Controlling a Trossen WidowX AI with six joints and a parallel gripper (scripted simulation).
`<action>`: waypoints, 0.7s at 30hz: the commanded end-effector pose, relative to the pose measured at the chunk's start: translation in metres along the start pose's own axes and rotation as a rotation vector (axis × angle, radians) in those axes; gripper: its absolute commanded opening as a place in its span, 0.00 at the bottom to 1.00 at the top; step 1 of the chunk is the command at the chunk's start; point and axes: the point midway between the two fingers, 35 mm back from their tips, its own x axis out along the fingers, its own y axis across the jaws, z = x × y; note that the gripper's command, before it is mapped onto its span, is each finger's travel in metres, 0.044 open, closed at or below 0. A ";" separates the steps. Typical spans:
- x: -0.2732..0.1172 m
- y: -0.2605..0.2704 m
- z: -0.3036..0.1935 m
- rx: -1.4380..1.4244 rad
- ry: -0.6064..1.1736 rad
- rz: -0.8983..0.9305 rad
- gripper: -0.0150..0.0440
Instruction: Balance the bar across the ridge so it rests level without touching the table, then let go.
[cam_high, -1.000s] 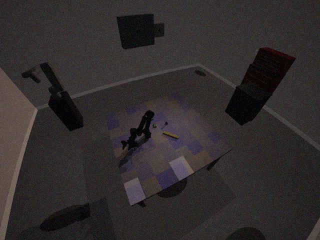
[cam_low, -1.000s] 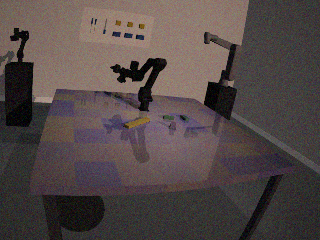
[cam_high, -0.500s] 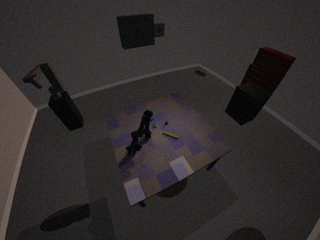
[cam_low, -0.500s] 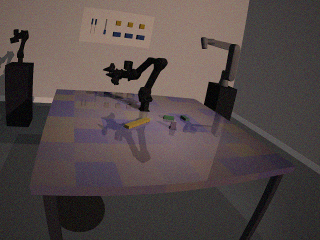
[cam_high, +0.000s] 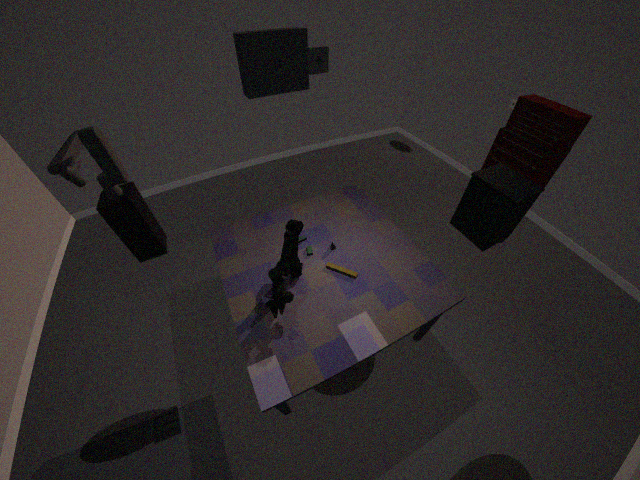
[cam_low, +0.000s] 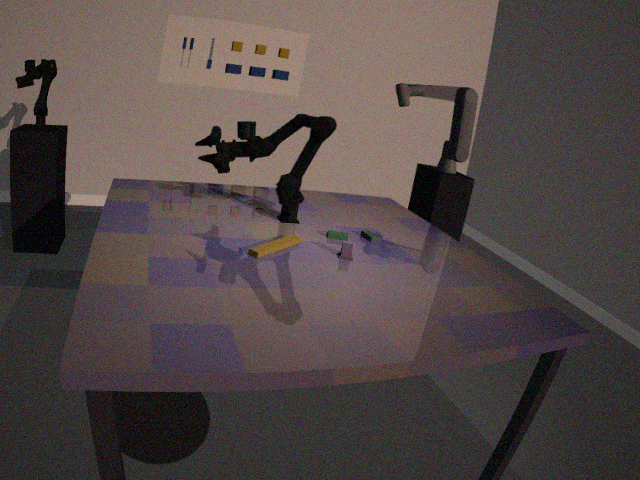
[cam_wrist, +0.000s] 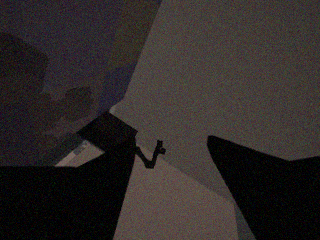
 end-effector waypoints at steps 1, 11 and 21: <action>0.007 -0.009 0.017 0.088 -0.062 0.002 0.79; 0.018 -0.028 0.062 0.290 -0.216 0.043 0.79; 0.021 -0.045 0.110 0.480 -0.360 0.128 0.79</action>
